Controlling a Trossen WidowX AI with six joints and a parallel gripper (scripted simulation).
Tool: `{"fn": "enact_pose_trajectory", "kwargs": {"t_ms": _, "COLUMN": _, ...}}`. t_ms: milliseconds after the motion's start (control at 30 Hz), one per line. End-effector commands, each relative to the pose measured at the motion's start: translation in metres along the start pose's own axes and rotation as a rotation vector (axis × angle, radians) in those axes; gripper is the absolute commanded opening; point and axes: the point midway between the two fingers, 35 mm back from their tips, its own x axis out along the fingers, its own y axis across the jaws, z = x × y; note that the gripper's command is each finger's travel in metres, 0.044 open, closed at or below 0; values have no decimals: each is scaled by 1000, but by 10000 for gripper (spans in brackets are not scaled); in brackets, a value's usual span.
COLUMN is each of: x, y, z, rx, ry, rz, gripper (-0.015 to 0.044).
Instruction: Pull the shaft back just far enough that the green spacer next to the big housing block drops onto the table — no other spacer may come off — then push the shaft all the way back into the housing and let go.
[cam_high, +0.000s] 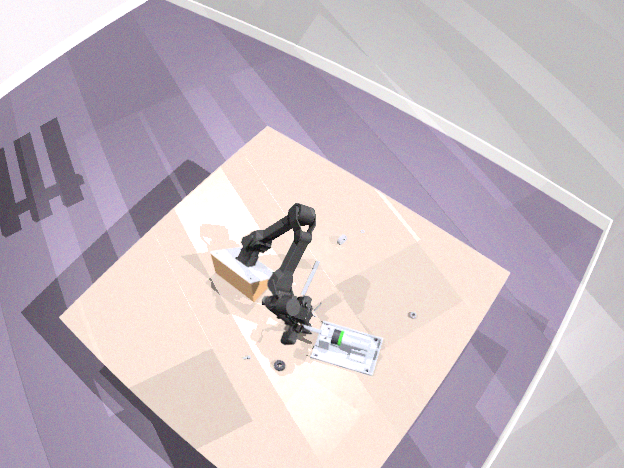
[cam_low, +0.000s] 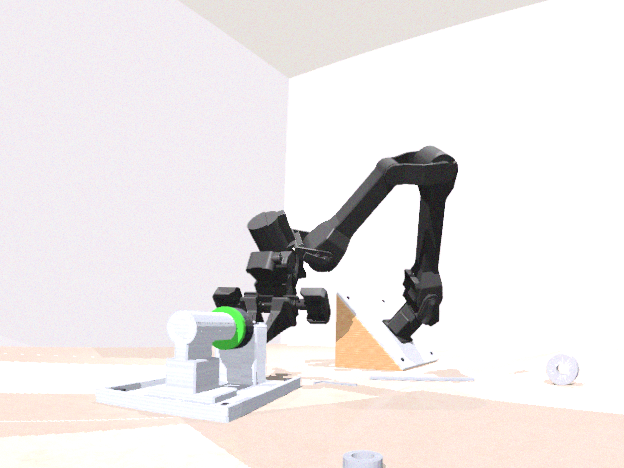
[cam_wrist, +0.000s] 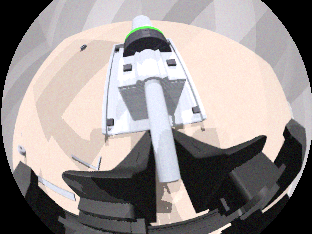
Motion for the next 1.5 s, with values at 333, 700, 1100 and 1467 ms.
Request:
{"fn": "enact_pose_trajectory", "kwargs": {"t_ms": 333, "x": -1, "y": 1, "z": -1, "rx": -4, "ry": 0, "rz": 1, "gripper": 0}}
{"fn": "enact_pose_trajectory", "kwargs": {"t_ms": 700, "x": -2, "y": 1, "z": -2, "rx": -4, "ry": 0, "rz": 1, "gripper": 0}}
{"fn": "enact_pose_trajectory", "kwargs": {"t_ms": 1100, "x": -3, "y": 1, "z": -3, "rx": -4, "ry": 0, "rz": 1, "gripper": 0}}
{"fn": "enact_pose_trajectory", "kwargs": {"t_ms": 1467, "x": -4, "y": 1, "z": -4, "rx": -4, "ry": 0, "rz": 1, "gripper": 0}}
